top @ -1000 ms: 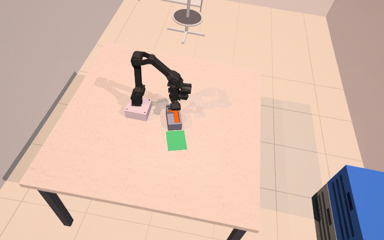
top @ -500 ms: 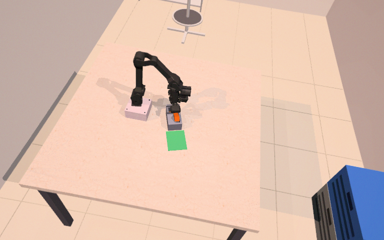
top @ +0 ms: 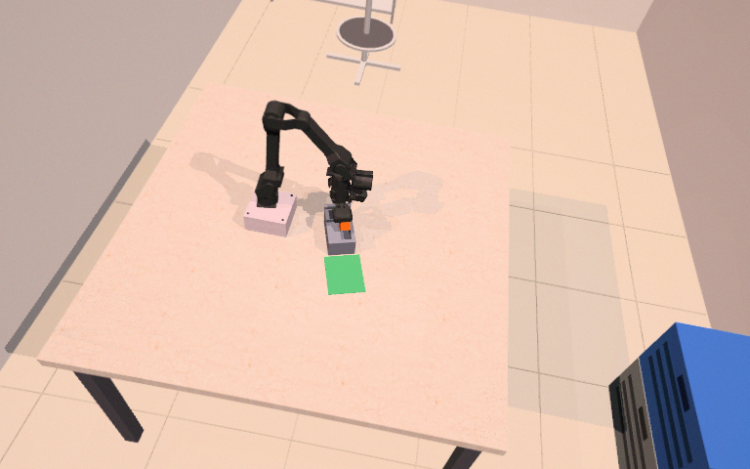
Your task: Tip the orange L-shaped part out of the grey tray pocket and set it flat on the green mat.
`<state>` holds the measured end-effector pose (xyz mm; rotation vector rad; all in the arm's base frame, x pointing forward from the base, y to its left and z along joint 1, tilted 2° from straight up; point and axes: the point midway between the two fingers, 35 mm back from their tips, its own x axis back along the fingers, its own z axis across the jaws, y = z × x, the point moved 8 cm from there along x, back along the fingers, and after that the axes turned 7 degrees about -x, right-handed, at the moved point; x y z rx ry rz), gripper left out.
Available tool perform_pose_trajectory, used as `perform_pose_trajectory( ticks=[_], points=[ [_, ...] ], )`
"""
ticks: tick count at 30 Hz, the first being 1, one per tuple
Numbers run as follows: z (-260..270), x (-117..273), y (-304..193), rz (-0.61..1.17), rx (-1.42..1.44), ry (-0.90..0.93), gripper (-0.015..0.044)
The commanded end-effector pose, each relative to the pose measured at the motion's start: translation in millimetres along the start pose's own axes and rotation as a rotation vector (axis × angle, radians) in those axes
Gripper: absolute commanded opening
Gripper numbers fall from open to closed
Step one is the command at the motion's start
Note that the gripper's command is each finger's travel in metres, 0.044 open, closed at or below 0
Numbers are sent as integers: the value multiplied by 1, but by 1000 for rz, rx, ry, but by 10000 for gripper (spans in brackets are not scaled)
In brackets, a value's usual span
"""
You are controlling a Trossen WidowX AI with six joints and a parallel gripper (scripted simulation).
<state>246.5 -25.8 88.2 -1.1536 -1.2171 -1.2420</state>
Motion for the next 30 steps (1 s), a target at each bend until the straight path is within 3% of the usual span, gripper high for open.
perform_pose_trajectory(
  ticks=[1,25,30],
  points=[
    [-1,-2,-1,5,-7,-8,180],
    [11,12,-2,5,-7,-7,180],
    [6,45,3,4,-7,-8,180]
  ],
)
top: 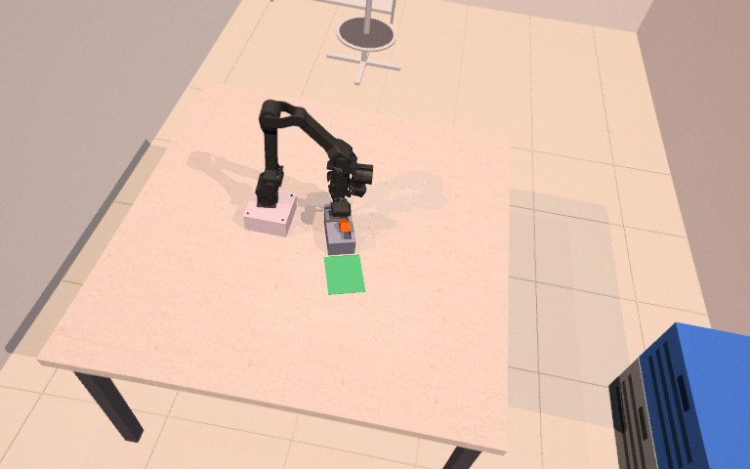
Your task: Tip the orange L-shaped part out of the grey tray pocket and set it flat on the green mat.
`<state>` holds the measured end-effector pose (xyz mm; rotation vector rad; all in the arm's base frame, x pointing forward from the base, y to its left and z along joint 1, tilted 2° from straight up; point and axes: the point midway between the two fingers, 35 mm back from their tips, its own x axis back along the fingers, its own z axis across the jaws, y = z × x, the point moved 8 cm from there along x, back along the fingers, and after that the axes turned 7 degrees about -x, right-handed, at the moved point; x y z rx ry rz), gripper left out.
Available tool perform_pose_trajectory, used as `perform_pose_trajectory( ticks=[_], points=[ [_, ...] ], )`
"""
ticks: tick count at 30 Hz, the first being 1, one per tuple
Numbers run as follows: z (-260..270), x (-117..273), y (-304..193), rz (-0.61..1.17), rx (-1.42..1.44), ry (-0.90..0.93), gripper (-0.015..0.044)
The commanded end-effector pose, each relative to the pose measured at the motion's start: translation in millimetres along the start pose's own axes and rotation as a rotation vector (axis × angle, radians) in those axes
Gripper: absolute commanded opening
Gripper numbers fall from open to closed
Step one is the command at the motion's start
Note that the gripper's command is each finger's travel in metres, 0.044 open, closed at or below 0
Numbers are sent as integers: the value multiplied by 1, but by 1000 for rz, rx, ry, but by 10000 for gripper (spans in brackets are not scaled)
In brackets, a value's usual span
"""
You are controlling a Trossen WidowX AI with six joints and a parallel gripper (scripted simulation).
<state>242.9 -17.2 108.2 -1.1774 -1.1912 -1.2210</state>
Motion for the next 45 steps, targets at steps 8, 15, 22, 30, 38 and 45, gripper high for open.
perform_pose_trajectory(
  ticks=[8,15,22,30,38,45],
  points=[
    [-10,89,0,-29,1,-6,180],
    [-10,89,0,-29,1,-6,180],
    [-10,85,0,-22,-3,-3,180],
    [-10,85,0,-22,-3,-3,180],
    [-10,85,0,-22,-3,-3,180],
    [-17,86,3,-23,-183,-2,280]
  ],
)
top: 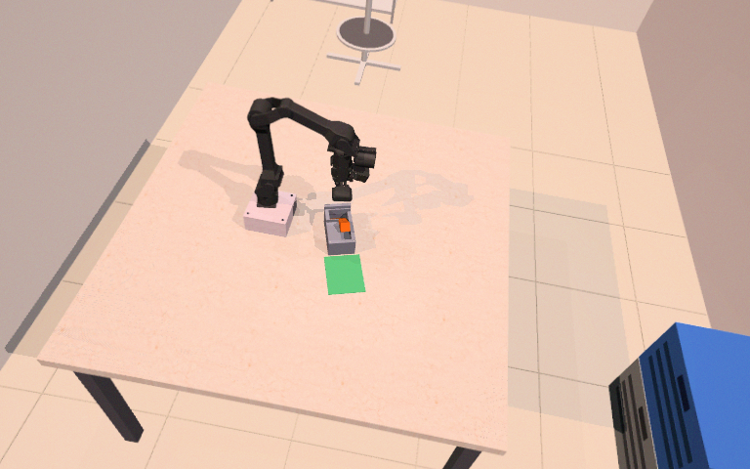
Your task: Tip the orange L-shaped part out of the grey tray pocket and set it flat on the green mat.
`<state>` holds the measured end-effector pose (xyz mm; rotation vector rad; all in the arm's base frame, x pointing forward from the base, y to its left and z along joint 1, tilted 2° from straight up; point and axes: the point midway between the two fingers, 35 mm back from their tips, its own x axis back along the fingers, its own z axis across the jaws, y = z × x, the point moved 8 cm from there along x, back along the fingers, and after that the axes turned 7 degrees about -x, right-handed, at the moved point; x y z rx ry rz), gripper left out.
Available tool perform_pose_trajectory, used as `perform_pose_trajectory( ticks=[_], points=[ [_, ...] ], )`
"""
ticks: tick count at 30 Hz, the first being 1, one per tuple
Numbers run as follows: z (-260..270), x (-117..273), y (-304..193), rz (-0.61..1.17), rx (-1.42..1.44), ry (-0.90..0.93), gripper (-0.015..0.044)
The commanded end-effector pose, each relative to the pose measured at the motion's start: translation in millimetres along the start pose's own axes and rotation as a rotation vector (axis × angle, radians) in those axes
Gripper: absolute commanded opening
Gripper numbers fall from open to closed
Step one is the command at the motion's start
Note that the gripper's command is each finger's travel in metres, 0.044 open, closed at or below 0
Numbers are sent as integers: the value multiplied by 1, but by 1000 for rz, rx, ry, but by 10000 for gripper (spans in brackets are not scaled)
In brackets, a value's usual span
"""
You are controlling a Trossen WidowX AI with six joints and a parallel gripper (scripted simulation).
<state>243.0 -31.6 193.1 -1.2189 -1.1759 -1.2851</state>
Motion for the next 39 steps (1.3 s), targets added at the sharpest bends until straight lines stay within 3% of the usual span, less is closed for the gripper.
perform_pose_trajectory(
  ticks=[1,13,25,39],
  points=[
    [-9,1,5,-2,-201,0,280],
    [-70,5,24,-14,-1483,0,280],
    [-71,5,25,-14,-1502,0,280],
    [-71,-28,25,-14,-1502,0,280]
  ],
)
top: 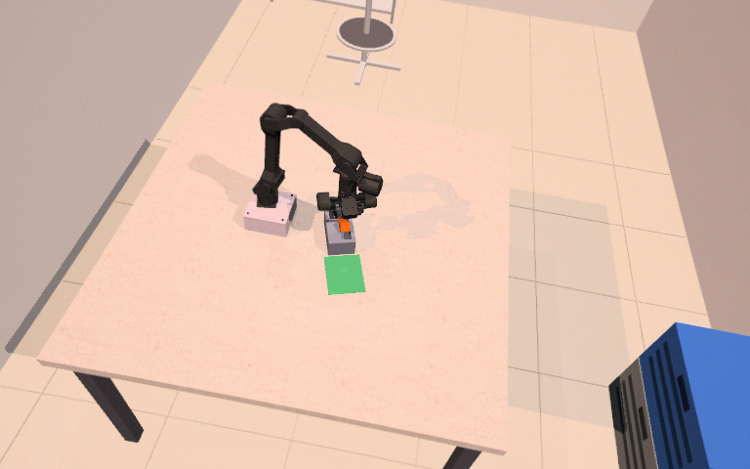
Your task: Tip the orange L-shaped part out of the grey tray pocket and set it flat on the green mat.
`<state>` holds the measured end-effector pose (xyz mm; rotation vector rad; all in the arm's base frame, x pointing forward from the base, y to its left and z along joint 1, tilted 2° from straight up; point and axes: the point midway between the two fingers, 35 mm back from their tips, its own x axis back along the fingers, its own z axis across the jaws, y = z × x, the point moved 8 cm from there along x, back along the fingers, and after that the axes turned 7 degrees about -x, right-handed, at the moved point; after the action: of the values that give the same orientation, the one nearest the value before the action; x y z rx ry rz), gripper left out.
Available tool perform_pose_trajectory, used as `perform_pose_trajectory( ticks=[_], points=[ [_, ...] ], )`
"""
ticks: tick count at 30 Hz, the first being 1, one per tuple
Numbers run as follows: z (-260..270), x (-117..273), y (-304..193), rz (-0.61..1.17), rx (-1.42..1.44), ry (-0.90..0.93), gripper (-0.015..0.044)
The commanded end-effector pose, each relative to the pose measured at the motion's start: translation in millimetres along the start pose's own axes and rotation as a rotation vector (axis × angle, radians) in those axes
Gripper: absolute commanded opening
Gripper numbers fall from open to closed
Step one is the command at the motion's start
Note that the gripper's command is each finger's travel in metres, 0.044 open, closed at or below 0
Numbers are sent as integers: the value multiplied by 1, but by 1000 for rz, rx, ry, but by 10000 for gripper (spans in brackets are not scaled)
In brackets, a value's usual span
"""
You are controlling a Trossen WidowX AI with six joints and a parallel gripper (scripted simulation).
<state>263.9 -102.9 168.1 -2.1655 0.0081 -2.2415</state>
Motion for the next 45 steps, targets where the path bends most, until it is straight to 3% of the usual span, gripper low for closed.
perform_pose_trajectory(
  ticks=[1,33,38,45],
  points=[
    [0,-6,0,-1,-5,0,280],
    [0,-51,0,-1,-5,-1,280],
    [0,-47,0,-2,-1,4,149],
    [0,-47,0,-2,-1,4,102]
  ],
)
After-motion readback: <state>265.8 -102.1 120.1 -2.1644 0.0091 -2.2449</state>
